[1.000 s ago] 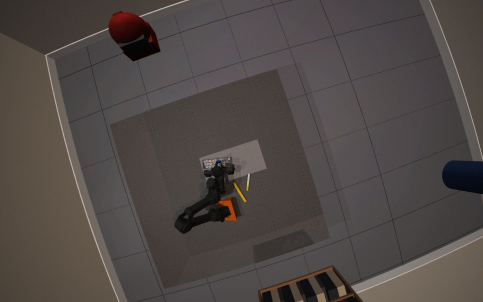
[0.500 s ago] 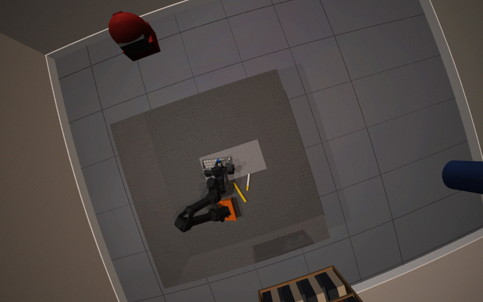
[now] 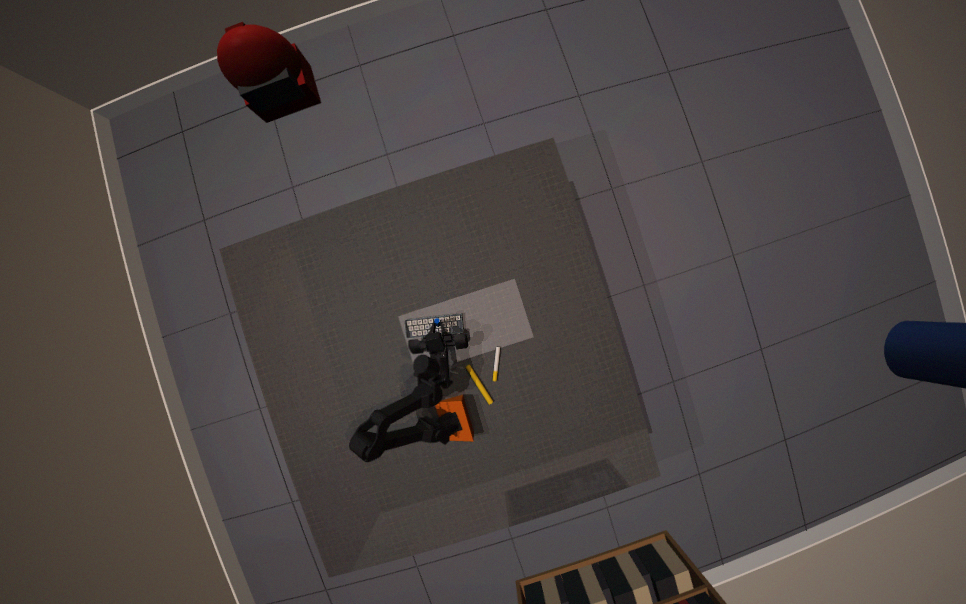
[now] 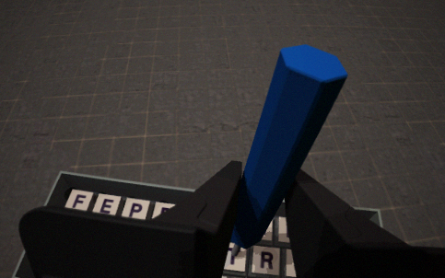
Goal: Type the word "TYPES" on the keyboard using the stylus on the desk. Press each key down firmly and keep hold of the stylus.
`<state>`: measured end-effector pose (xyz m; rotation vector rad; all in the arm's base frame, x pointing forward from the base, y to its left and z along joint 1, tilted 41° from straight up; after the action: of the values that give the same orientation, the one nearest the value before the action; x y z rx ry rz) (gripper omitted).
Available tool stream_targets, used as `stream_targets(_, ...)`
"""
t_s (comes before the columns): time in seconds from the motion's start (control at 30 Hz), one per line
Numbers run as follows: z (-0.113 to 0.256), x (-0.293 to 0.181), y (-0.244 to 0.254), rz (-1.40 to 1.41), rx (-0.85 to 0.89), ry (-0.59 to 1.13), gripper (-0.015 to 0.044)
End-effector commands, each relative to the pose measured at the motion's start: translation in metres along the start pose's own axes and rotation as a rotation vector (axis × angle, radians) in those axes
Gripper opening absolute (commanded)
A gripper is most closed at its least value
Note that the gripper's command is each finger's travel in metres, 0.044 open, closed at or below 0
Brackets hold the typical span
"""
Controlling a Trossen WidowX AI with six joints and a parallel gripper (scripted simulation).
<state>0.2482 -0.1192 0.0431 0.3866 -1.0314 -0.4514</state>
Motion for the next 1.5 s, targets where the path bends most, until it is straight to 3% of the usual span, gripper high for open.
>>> stream_targets(0.0, -0.001, -0.003, 0.000, -0.005, -0.007, 0.002, 0.0081)
stream_targets(0.87, -0.003, -0.005, 0.000, -0.005, -0.006, 0.002, 0.0081)
stream_targets(1.47, 0.014, 0.024, -0.007, -0.006, -0.013, -0.001, 0.0077)
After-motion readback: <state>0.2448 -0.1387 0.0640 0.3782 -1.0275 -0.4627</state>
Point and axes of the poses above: the point midway between the two fingers, 35 mm back from their tips, its own z axis back along the fingers, its own y axis across the jaws, x = y × z, the point moved 7 cm from there along z, back along the fingers, and after that the axes turned 12 degrees about z, right-handed, at the moved point
